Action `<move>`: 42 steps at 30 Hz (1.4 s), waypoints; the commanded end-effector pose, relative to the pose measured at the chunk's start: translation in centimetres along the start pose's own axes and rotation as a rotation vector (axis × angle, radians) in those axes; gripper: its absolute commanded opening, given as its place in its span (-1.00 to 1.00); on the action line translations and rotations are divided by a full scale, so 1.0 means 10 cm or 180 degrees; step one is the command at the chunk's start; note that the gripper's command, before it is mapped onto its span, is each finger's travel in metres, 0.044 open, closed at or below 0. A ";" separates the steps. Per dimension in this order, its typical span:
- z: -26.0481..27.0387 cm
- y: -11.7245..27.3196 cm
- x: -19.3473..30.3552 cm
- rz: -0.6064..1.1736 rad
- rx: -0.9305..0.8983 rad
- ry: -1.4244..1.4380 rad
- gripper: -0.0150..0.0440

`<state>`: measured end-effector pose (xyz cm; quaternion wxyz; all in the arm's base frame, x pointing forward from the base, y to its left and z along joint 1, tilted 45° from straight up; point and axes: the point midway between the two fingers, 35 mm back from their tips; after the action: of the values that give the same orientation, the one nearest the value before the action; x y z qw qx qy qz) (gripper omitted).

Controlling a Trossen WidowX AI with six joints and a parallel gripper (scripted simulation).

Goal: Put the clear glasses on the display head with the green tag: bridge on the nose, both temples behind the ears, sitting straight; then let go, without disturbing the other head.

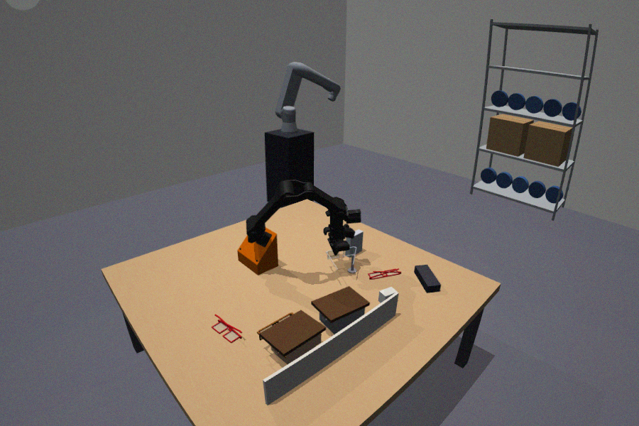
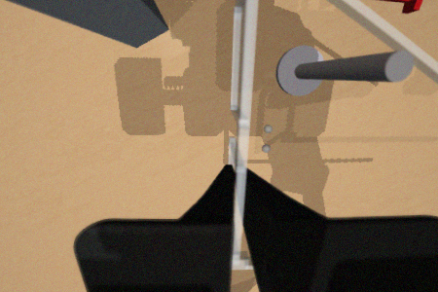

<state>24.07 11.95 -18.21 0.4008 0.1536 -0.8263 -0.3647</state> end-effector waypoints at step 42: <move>0.07 -0.01 0.24 0.0017 -0.0026 -0.0002 -0.49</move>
<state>22.38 11.11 -17.40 0.4023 0.1525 -0.8255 -0.3654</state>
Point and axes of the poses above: the point midway between the two fingers, 35 mm back from their tips, its own y axis back along the fingers, its own z axis across the jaws, x = y × z, and after that the axes turned 8 degrees about -y, right-handed
